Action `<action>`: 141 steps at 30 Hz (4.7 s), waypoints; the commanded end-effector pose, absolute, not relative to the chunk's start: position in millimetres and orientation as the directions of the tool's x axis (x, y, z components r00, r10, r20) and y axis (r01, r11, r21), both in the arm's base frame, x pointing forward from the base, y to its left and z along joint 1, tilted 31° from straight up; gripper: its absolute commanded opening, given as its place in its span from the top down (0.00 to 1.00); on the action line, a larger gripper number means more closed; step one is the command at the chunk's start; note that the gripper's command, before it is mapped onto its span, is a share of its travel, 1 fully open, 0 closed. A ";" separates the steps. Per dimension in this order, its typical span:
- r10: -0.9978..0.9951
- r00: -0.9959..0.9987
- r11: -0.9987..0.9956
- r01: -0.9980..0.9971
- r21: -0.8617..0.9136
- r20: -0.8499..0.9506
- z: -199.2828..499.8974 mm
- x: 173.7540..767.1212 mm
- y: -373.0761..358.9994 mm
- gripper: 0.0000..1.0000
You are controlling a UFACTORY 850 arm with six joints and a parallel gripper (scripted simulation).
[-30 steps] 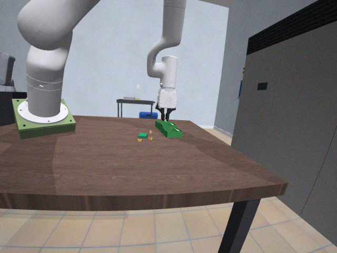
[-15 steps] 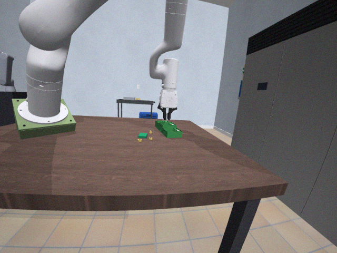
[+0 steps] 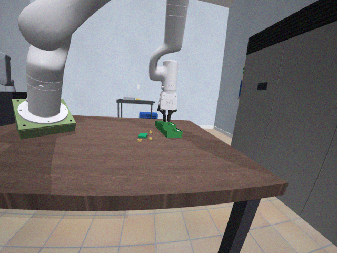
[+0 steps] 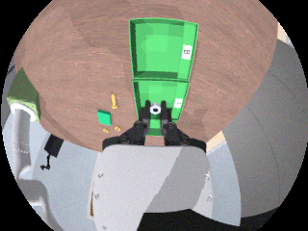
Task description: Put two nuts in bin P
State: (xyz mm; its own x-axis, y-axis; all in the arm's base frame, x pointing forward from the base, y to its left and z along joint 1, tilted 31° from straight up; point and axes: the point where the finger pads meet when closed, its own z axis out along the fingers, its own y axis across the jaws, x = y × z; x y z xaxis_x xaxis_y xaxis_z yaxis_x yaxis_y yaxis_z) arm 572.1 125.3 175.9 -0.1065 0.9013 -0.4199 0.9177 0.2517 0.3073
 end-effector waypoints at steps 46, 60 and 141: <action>0.901 -0.106 0.252 0.917 0.309 -0.420 142.6 587.2 110.1 0.70; 0.901 -0.106 0.252 0.917 0.309 -0.420 149.3 584.1 112.8 0.70; 0.409 -0.757 0.842 0.529 -0.110 -0.510 200.0 421.8 -58.9 0.70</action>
State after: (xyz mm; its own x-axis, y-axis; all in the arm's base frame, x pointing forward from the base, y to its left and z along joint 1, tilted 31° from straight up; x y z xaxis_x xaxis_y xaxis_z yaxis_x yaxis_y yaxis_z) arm 420.7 -60.1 199.7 -0.7574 0.4091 -0.5089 0.5287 0.8416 -0.1102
